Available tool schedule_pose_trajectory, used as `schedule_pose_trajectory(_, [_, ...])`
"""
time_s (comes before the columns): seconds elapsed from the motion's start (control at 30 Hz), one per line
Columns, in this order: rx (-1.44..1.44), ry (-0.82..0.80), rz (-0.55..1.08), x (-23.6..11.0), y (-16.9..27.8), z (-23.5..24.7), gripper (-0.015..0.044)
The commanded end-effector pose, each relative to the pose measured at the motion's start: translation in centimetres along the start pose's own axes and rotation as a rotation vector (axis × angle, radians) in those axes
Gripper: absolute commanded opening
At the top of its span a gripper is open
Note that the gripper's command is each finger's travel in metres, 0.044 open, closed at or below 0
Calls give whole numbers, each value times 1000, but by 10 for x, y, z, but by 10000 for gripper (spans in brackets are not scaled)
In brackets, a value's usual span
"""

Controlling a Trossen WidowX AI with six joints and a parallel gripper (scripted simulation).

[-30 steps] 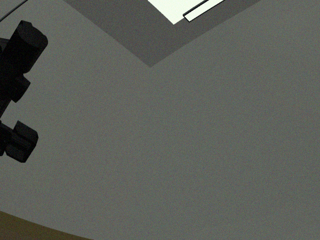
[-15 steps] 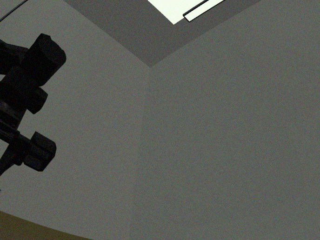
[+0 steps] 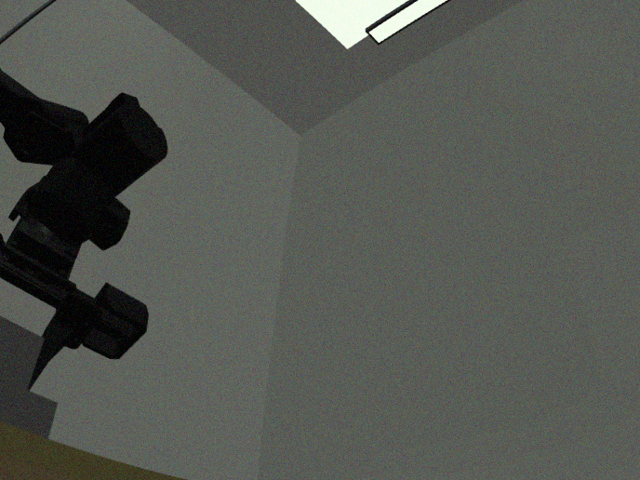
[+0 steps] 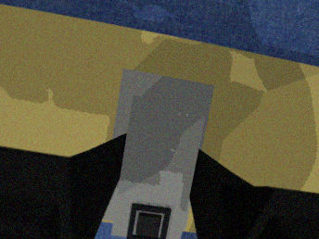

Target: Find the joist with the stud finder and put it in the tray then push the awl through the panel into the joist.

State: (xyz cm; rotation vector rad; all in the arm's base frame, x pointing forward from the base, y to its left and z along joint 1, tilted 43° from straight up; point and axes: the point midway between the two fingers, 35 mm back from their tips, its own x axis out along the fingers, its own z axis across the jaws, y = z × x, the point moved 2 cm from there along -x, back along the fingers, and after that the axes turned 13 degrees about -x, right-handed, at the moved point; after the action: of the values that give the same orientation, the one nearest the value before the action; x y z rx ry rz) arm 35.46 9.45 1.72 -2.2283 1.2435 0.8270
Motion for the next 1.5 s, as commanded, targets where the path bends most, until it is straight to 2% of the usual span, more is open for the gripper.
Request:
schedule_pose_trajectory(0.0, [0, -4, 0, 0, -3, 12, 0])
schedule_pose_trajectory(1.47, [3, -9, -2, -1, -24, 103, 0])
